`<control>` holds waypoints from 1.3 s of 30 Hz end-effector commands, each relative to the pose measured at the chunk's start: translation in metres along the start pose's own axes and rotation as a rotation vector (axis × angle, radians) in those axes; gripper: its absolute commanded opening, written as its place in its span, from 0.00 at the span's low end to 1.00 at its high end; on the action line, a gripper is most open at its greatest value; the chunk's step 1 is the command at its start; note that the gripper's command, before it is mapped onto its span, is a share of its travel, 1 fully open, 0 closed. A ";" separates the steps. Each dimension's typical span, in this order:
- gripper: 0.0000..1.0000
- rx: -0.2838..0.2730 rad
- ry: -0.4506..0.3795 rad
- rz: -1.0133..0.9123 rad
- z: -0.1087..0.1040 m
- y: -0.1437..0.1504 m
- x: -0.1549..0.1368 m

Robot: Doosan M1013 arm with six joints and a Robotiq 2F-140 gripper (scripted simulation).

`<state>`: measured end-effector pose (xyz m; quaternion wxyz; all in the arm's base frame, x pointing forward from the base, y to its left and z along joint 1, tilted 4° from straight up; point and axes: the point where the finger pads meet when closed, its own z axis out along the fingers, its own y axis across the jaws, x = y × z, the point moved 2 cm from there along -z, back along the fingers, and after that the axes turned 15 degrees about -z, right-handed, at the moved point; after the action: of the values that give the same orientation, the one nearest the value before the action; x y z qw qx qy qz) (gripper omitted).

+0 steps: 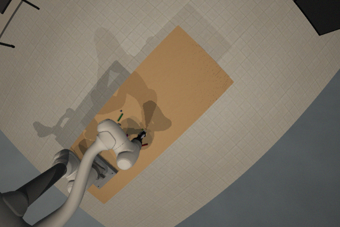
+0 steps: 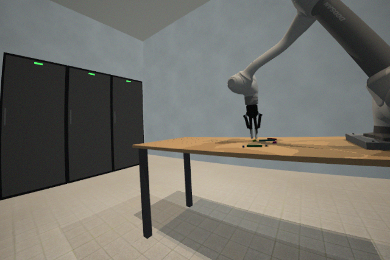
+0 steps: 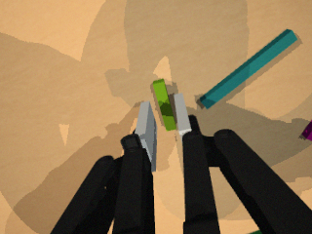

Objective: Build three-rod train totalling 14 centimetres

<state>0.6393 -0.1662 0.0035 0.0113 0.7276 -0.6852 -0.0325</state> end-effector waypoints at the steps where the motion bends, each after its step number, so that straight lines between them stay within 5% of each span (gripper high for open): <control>1: 0.15 0.000 0.000 0.000 0.000 0.000 0.000; 39: 0.15 0.000 0.000 0.000 0.017 0.000 0.000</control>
<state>0.6382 -0.1657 -0.0133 0.0113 0.7276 -0.6852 -0.0325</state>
